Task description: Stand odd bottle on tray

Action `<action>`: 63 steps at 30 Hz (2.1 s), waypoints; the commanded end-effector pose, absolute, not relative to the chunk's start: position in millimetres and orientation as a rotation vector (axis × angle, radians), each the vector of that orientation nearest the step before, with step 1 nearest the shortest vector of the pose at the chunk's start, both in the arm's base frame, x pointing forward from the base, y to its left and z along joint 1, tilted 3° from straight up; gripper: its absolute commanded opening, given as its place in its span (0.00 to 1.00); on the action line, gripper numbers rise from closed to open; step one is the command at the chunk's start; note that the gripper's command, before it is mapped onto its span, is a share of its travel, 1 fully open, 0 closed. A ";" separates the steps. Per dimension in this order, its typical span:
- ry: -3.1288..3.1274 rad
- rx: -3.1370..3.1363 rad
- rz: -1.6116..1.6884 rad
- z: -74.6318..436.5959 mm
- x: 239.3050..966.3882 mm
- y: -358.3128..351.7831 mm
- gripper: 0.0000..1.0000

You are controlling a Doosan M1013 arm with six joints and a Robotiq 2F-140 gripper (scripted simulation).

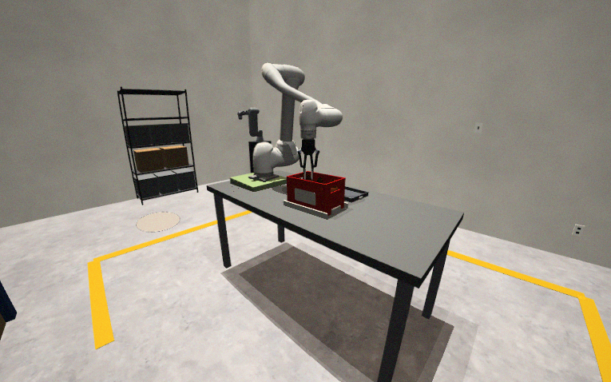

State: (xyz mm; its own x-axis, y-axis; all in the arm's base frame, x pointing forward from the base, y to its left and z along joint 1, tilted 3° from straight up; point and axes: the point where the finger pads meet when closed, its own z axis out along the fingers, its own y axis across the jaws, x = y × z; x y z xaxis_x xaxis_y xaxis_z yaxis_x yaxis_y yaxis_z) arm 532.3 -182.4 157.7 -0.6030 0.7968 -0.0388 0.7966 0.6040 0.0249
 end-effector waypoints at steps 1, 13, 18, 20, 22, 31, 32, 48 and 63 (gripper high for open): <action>2.772 1.380 0.006 154.0 533.4 -181.8 0.00; 2.772 1.380 0.006 154.0 533.4 -181.8 0.00; 2.772 1.380 0.006 154.0 533.4 -181.8 0.38; 2.772 1.380 0.006 154.0 533.4 -181.8 0.38; 2.772 1.380 0.006 154.0 533.4 -181.8 0.38; 2.772 1.380 0.006 154.0 533.4 -181.8 0.38; 2.772 1.380 0.006 154.0 533.4 -181.8 0.38; 2.772 1.380 0.006 154.0 533.4 -181.8 0.38; 2.772 1.380 0.006 166.8 532.8 -181.6 0.38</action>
State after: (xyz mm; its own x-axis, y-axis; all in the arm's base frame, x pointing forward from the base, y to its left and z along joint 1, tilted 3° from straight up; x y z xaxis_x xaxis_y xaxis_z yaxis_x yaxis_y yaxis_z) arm 533.0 -182.7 158.9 -0.6030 0.7968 -0.0391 0.7965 0.6041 0.0250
